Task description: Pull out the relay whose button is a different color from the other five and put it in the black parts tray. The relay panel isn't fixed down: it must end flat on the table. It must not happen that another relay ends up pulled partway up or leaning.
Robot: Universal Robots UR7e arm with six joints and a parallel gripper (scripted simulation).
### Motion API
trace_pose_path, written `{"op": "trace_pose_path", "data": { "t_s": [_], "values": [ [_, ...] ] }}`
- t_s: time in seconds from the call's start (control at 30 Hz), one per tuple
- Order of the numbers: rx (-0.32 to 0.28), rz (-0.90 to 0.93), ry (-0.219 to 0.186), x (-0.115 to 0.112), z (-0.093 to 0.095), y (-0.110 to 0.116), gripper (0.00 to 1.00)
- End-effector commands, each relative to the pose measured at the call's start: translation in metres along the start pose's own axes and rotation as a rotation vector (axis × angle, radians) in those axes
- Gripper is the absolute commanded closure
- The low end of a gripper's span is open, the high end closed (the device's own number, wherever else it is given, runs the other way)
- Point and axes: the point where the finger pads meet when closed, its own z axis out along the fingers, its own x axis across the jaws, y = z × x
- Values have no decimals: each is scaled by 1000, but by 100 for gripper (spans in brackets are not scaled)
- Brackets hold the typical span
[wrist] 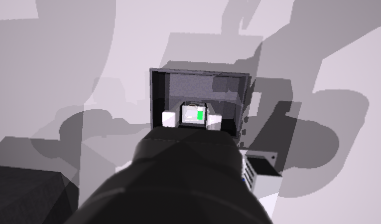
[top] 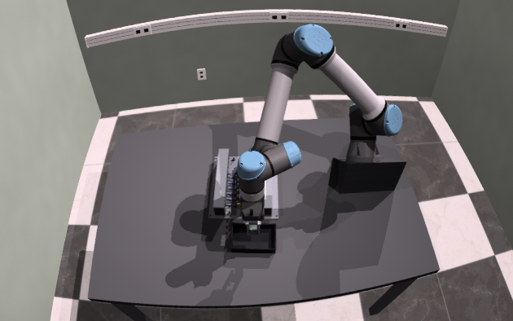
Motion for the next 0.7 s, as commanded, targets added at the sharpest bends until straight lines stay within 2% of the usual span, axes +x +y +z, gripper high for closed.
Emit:
{"op": "trace_pose_path", "data": {
  "t_s": [0.0,0.33,0.67],
  "values": [
    [1,0,2,1,11,0,100],
    [1,0,2,1,33,0,100],
    [1,0,2,1,45,0,100]
  ]
}}
